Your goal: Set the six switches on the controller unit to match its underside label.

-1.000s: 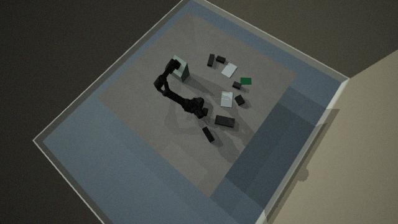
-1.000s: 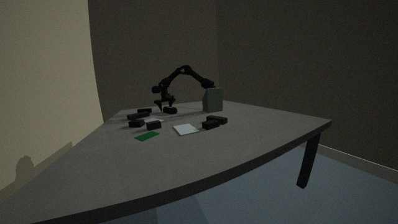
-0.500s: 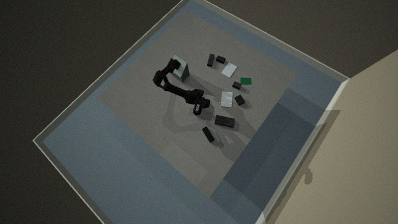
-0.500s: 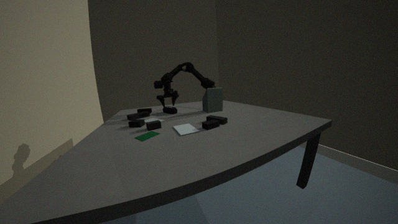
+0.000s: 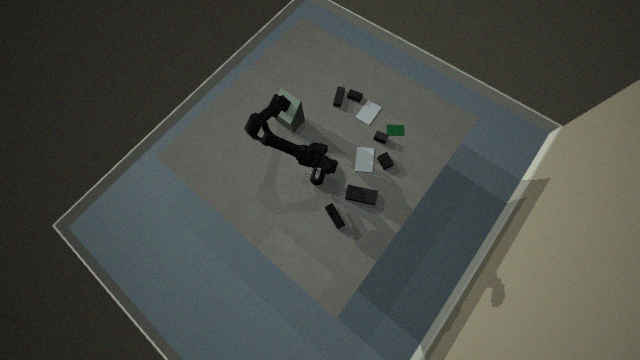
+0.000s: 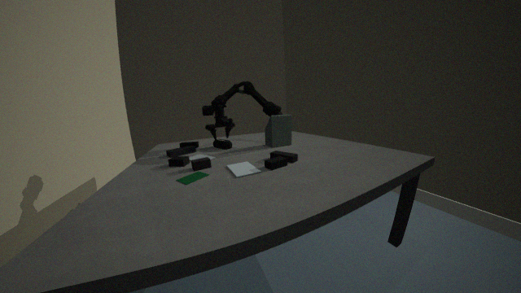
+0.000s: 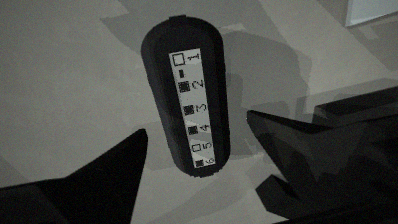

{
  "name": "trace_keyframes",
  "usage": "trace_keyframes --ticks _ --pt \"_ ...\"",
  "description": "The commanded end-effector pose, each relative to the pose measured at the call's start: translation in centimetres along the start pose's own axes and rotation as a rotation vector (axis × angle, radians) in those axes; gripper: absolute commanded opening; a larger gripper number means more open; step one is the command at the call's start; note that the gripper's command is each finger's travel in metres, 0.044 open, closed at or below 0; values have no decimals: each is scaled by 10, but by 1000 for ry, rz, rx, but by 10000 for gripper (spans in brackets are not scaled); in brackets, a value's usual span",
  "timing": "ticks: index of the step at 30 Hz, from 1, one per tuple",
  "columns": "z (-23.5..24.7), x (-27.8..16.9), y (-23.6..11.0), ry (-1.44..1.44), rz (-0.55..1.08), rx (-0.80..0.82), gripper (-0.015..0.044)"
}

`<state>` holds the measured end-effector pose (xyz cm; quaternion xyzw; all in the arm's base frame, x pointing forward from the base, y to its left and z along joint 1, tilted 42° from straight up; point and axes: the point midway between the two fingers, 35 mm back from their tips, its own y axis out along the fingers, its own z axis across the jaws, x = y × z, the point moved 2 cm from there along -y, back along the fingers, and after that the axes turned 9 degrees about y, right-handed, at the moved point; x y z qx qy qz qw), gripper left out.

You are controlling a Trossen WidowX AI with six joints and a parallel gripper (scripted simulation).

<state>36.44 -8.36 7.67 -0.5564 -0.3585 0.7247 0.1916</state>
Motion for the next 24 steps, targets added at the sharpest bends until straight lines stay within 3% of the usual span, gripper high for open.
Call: trace_keyframes --ticks 1,10,13,24 --pt "6 -2 -3 241 -61 -48 309" --pt "31 -12 -22 1213 -380 -157 72" --pt "35 -13 -26 1364 -445 -161 0" --pt "35 -13 -26 1364 -445 -161 0"
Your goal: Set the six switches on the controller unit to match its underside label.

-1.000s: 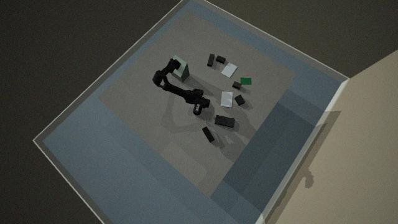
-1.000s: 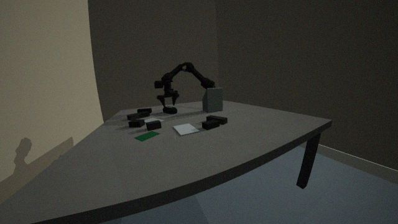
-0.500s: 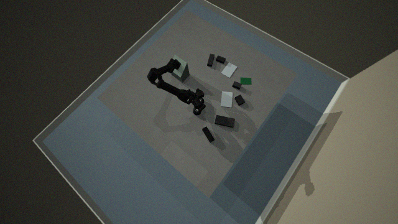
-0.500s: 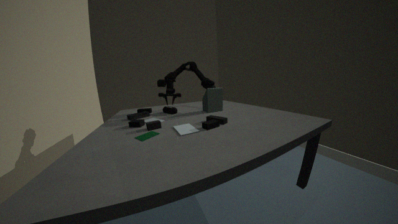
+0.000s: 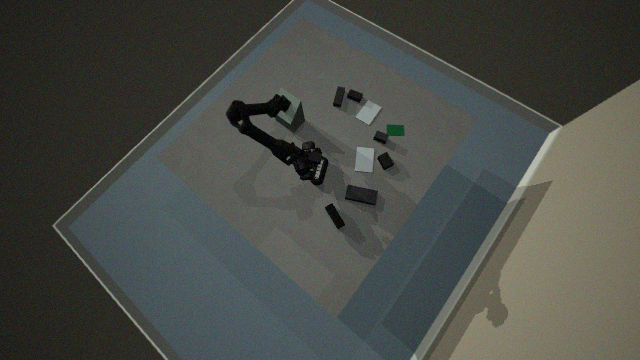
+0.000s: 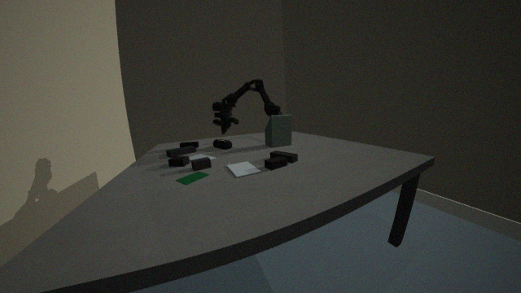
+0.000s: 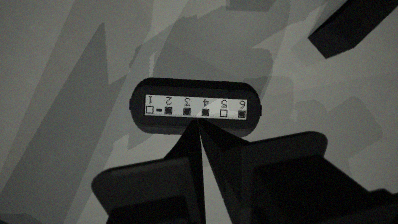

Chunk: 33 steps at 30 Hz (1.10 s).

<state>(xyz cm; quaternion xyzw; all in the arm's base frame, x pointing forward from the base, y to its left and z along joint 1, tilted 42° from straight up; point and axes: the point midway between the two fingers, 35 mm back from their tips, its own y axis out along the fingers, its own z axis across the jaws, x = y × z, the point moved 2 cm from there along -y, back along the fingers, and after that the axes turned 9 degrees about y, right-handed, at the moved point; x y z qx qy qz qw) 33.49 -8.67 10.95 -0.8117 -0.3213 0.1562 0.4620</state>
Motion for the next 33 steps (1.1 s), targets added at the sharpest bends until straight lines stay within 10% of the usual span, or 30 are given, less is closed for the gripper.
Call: trace_keyframes --ticks 1,17,33 --pt "2 -1 -1 53 -19 6 0" --pt "2 -1 -1 53 -19 6 0" --pt "-47 31 6 -1277 401 166 420"
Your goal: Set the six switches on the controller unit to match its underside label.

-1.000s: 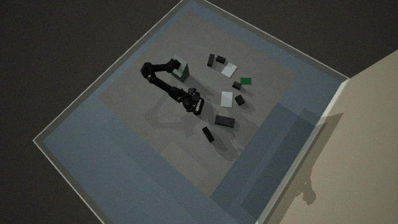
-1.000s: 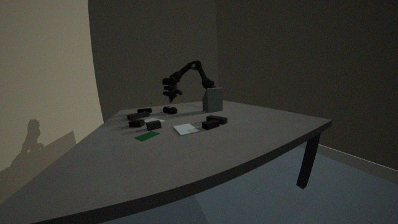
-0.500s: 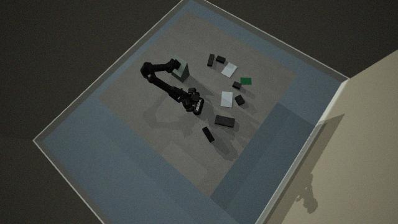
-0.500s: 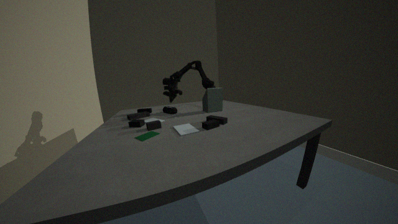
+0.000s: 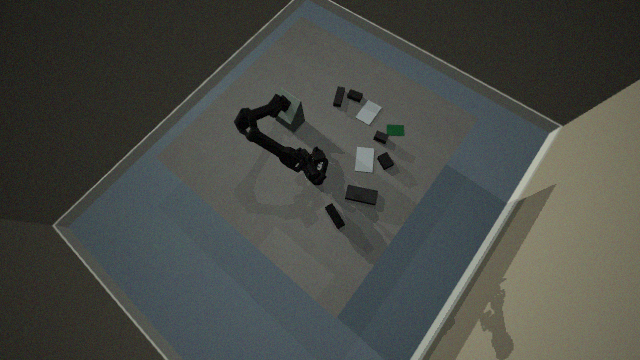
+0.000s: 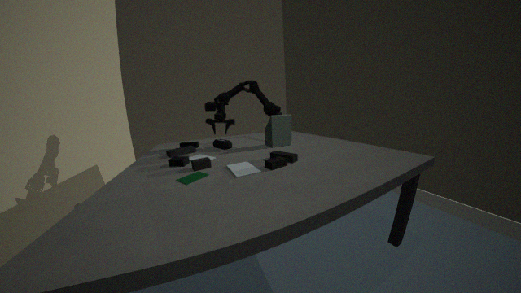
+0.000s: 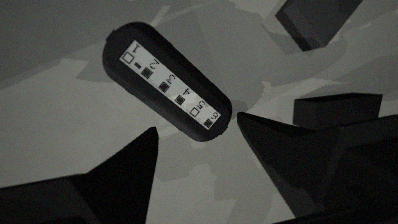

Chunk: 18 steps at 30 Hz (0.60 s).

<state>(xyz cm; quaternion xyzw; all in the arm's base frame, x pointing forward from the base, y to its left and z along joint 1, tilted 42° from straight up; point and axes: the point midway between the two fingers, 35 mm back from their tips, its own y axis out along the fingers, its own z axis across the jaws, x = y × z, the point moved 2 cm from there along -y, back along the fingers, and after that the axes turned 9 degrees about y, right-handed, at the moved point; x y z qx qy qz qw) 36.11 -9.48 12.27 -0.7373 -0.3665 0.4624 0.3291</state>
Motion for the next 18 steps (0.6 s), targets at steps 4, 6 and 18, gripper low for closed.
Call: trace_keyframes --ticks 4,6,18 --pt "-29 1 2 -693 179 134 440" --pt "-29 1 2 -693 179 134 440" --pt "-29 1 2 -693 179 134 440"
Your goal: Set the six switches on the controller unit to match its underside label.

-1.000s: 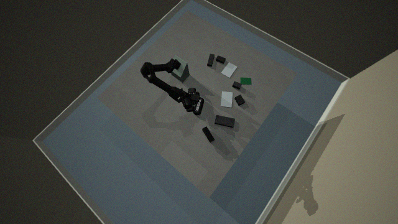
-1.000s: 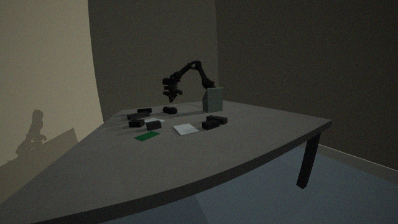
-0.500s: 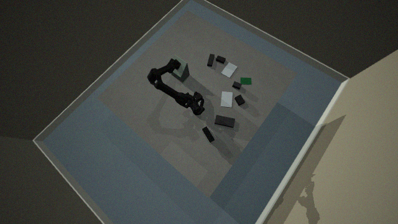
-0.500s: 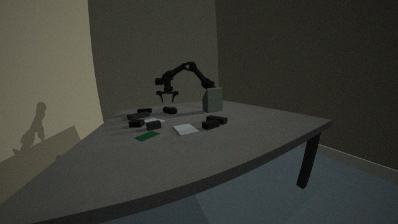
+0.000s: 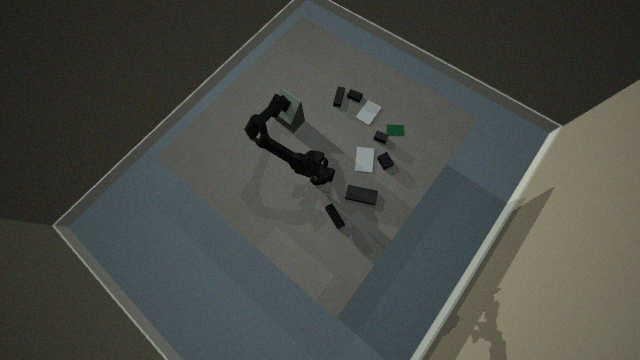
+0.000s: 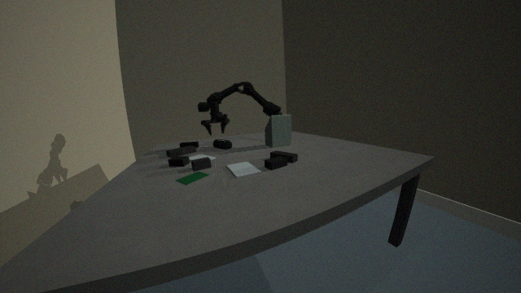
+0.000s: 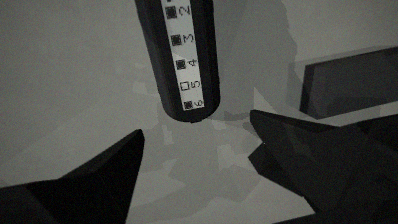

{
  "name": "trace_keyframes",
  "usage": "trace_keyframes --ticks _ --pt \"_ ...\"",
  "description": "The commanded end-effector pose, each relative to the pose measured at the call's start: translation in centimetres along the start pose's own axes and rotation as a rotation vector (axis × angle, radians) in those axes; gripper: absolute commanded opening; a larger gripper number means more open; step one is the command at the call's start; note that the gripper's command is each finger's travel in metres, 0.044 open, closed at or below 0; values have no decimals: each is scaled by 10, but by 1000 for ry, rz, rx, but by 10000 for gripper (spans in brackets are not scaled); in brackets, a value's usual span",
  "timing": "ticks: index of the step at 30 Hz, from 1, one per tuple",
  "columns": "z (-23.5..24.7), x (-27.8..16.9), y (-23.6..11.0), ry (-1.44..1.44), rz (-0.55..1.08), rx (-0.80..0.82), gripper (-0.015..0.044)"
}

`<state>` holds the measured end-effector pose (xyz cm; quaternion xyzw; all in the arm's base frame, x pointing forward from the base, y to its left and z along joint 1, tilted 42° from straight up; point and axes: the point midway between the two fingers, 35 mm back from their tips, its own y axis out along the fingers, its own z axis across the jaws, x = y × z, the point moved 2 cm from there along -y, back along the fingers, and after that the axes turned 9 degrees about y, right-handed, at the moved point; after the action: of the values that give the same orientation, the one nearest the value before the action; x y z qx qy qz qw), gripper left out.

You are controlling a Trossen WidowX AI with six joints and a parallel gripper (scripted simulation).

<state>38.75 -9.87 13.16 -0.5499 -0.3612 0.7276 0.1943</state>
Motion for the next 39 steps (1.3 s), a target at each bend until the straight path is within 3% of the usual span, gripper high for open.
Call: trace_keyframes --ticks 1,39 --pt "-1 0 2 -20 5 8 440" --pt "0 -1 61 -20 9 3 440"
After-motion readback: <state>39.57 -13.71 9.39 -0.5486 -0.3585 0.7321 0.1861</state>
